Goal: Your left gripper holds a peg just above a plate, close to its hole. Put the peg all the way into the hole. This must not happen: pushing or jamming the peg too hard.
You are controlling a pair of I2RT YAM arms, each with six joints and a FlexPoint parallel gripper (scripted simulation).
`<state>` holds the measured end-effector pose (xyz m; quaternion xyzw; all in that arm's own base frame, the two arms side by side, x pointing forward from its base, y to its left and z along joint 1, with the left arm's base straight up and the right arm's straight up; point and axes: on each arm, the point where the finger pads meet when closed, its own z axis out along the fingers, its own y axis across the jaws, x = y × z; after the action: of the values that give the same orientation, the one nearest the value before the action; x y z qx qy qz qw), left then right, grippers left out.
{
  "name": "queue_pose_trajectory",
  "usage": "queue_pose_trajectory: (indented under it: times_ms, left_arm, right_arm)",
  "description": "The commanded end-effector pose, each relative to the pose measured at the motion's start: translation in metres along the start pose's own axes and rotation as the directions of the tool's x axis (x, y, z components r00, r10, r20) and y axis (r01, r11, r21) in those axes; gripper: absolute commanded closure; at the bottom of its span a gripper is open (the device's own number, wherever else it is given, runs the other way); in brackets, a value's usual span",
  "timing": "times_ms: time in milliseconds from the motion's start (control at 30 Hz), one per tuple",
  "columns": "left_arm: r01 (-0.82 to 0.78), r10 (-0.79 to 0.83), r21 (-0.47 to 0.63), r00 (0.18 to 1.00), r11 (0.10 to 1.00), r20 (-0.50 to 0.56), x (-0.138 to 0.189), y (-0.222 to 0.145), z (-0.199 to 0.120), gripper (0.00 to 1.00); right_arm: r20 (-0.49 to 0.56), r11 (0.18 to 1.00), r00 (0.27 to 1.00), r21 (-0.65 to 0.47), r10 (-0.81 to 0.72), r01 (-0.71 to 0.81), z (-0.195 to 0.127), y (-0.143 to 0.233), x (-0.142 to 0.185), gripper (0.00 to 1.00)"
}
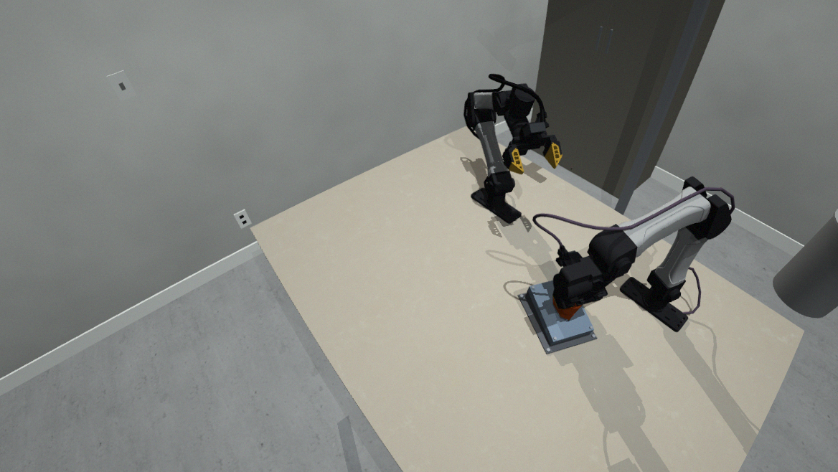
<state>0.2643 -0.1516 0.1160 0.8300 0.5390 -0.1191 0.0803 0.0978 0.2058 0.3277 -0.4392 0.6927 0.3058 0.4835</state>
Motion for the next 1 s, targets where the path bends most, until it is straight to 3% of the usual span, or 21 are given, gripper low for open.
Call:
queue_pose_trajectory:
  times_ms: [0,867,967]
  left_arm:
    - [-0.014,0.014,-0.047,1.000,0.999,-0.001,-0.004,0.006,-0.007,0.66]
    - [0.000,0.000,-0.004,1.000,1.000,0.010,-0.001,0.001,0.016,0.66]
    - [-0.002,0.002,0.000,1.000,1.000,0.010,-0.002,0.004,0.005,0.66]
  right_arm:
    - [-0.005,1.000,1.000,0.010,0.006,-0.006,0.001,-0.001,0.003,0.00]
    - [-0.005,1.000,1.000,0.010,0.006,-0.006,0.001,-0.001,0.003,0.00]
    - [-0.005,1.000,1.000,0.010,0.006,-0.006,0.001,-0.001,0.003,0.00]
